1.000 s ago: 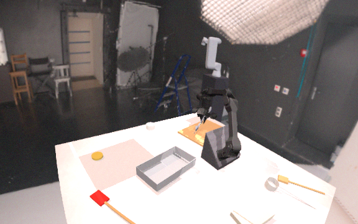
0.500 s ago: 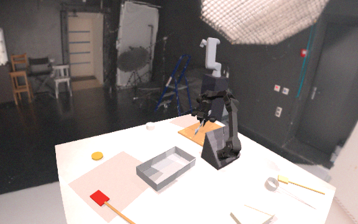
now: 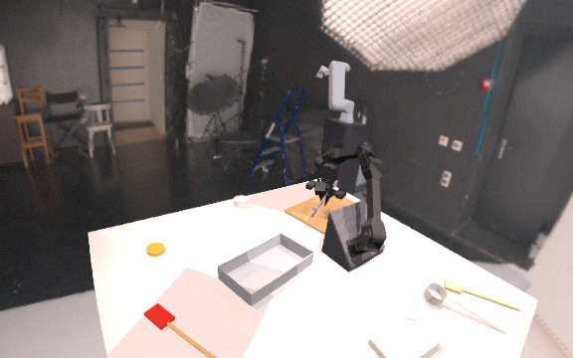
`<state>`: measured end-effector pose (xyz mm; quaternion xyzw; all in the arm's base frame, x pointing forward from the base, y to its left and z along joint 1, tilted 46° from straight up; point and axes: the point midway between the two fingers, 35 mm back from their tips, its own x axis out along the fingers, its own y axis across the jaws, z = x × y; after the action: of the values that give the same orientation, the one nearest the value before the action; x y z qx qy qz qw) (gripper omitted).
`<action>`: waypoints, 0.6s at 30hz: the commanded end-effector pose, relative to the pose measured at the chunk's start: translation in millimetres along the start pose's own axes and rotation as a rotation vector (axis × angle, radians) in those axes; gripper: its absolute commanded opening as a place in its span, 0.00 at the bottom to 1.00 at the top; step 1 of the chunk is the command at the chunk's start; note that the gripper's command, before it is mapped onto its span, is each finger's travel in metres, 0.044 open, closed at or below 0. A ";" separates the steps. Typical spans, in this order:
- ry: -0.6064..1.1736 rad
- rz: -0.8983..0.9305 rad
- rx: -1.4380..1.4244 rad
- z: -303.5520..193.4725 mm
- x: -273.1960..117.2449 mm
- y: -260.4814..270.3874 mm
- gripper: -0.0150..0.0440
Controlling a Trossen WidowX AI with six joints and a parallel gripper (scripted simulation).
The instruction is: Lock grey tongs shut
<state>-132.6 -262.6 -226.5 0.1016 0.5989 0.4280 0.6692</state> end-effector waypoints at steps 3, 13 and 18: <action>0.000 0.000 0.000 0.0 -0.2 -0.1 0.22; 0.000 0.000 0.000 0.0 -0.2 -0.1 0.67; 0.000 0.000 0.000 0.0 -0.2 -0.1 0.89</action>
<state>-132.5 -262.6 -226.5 0.1016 0.5989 0.4281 0.6691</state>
